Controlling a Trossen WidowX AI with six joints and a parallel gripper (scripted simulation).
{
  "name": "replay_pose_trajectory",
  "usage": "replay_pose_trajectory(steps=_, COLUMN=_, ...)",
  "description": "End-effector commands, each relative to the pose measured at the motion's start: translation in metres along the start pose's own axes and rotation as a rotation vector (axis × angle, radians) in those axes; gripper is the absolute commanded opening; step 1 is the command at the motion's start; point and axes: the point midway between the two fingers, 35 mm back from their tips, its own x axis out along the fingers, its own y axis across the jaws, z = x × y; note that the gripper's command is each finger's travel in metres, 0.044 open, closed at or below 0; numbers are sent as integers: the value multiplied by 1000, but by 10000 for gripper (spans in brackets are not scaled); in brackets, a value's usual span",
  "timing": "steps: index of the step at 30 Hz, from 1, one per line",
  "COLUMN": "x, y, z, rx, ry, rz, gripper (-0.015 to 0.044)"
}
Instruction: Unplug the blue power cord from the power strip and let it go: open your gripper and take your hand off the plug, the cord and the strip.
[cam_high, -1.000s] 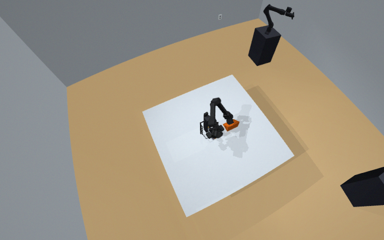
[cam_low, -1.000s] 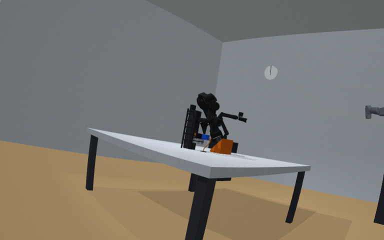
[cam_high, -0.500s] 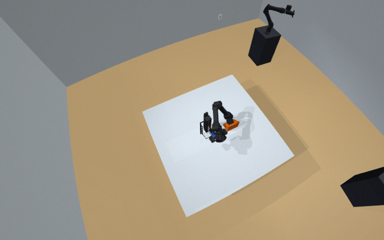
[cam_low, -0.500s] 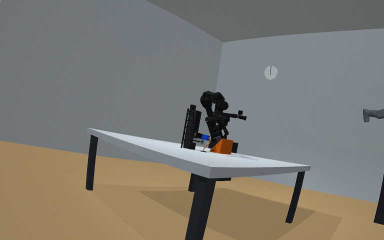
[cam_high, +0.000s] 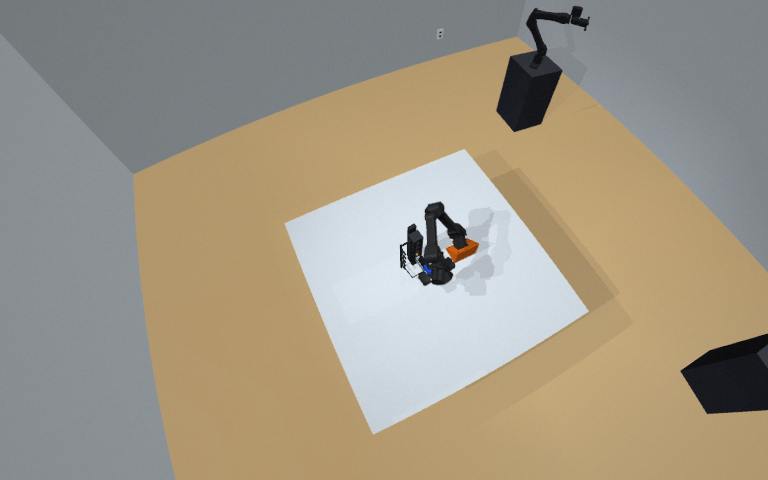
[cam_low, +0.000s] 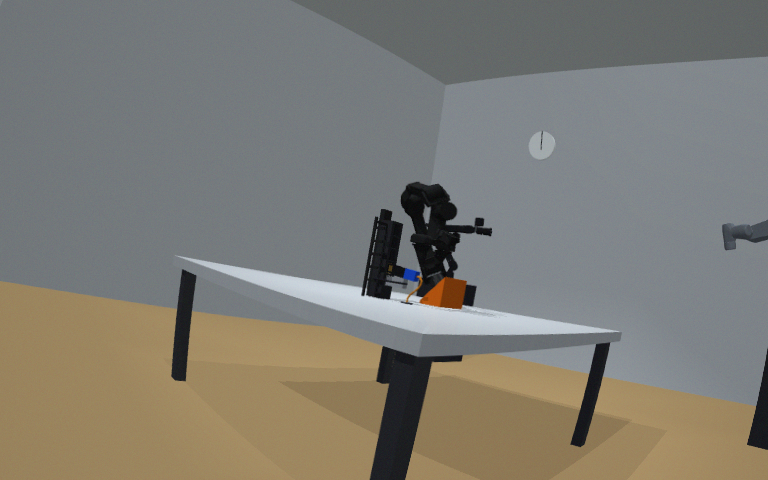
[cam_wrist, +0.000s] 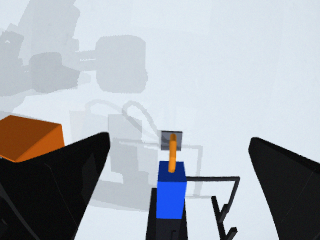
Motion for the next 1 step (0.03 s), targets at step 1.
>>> replay_pose_trajectory(steps=1, x=0, y=1, z=0, rx=4, ry=-1, rz=3, gripper=440)
